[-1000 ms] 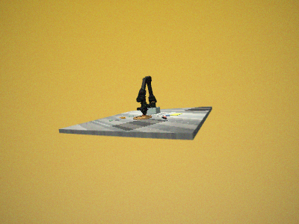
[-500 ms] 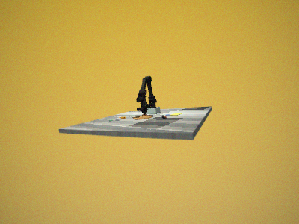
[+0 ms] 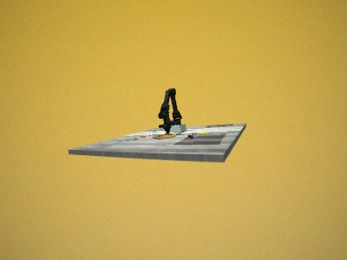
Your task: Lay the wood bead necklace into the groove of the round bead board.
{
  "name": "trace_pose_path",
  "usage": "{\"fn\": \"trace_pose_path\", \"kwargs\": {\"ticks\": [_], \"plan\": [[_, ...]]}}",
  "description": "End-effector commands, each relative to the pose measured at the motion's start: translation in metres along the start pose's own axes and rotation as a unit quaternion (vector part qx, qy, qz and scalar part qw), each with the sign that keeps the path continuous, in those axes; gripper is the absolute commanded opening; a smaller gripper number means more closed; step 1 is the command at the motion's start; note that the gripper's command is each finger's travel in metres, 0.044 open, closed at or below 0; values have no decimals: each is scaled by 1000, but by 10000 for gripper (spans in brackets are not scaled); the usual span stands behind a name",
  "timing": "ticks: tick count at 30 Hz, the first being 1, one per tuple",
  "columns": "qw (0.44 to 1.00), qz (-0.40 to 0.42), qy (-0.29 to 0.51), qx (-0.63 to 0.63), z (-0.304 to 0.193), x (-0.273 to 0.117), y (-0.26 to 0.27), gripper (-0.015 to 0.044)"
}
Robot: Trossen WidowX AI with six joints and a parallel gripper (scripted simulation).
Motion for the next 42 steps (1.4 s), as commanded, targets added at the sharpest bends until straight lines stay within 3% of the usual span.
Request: {"fn": "trace_pose_path", "kwargs": {"ticks": [1, 42], "plan": [[1000, 0, 0, 0, 0, 0, 0, 0], [1000, 2, 1, -2, 1, -12, 0, 0]]}}
Point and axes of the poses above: the point midway between the two fingers, 35 mm back from their tips, its own x axis out along the fingers, its own y axis across the jaws, z = x × y, the point moved 2 cm from there along -x, back along the fingers, and after that the axes turned 12 degrees about -x, right-handed, at the moved point
